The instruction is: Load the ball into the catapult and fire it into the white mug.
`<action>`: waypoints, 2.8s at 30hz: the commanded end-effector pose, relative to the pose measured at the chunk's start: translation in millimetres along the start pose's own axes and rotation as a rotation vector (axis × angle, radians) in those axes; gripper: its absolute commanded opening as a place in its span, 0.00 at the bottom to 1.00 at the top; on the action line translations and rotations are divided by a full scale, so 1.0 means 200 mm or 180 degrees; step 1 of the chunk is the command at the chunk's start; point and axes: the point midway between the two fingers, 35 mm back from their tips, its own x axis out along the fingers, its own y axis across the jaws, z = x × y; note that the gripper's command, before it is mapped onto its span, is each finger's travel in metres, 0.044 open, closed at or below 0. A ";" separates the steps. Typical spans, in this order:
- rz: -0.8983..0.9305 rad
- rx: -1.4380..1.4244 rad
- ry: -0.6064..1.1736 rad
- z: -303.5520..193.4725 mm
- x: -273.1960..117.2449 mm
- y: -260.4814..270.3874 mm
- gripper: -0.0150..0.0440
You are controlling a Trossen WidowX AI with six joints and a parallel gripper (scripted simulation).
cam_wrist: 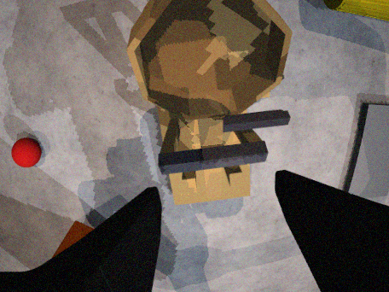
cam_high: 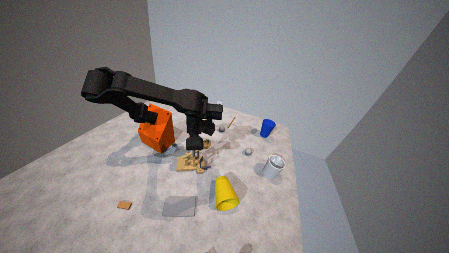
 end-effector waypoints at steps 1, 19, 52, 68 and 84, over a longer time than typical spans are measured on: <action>0.0014 0.0023 -0.0010 0.01 -0.01 0.00 0.51; 0.0015 0.0023 -0.0012 0.02 0.02 0.00 0.25; 0.0011 0.0027 -0.0016 0.17 0.23 -0.01 0.25; 0.0008 0.0028 -0.0016 0.21 0.34 -0.01 0.25; 0.0005 0.0029 -0.0014 0.23 0.45 -0.01 0.25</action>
